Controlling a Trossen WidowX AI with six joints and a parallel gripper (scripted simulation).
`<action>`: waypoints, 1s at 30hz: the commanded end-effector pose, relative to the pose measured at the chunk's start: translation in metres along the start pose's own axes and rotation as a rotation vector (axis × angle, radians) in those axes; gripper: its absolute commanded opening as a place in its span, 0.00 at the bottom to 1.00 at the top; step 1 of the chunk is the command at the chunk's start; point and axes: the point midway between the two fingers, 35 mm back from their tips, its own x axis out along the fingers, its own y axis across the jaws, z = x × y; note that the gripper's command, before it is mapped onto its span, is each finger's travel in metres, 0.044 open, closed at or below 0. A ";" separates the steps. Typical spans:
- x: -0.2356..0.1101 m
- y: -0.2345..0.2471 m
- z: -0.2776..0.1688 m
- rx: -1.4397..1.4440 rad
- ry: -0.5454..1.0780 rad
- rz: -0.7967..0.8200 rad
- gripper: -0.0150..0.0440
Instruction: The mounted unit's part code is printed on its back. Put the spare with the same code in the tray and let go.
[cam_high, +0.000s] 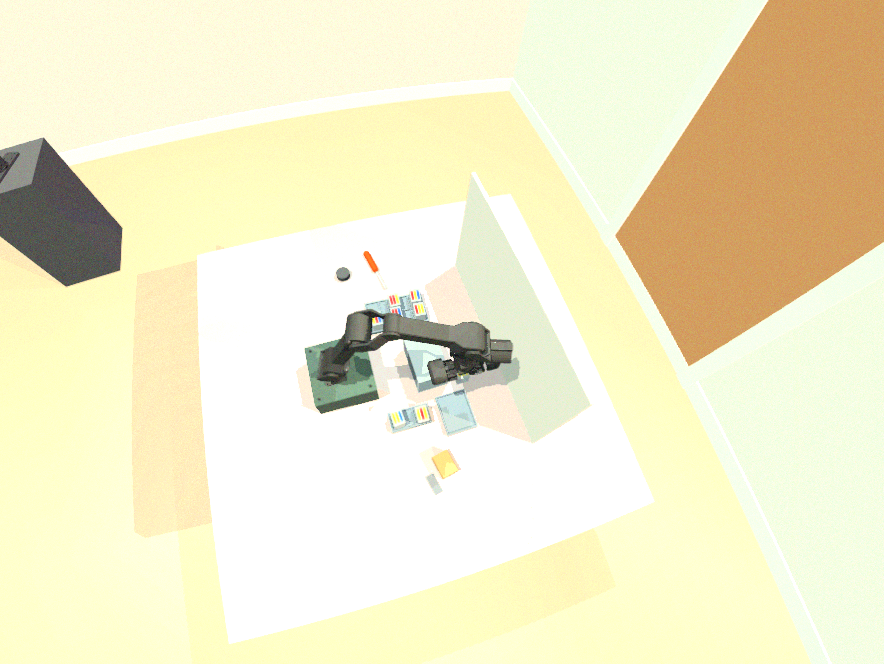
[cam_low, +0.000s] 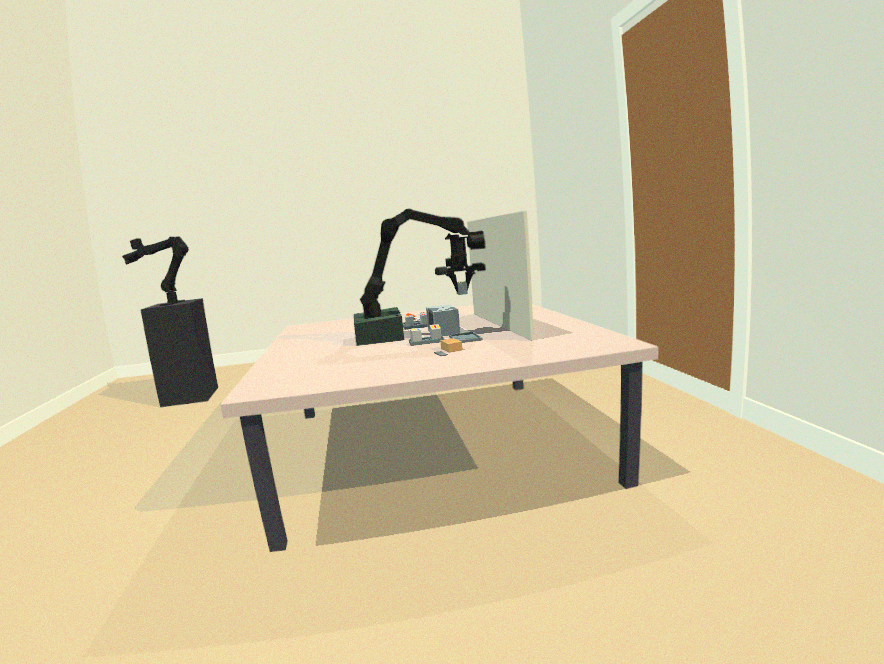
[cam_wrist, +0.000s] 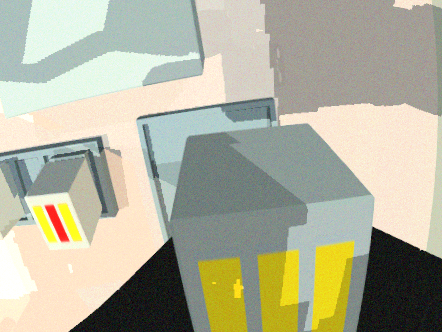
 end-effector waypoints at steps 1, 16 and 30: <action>-0.001 0.006 -0.032 -0.009 0.013 0.005 0.25; 0.004 0.014 -0.063 -0.017 0.018 0.014 0.25; 0.020 0.012 -0.064 -0.017 0.018 0.014 0.25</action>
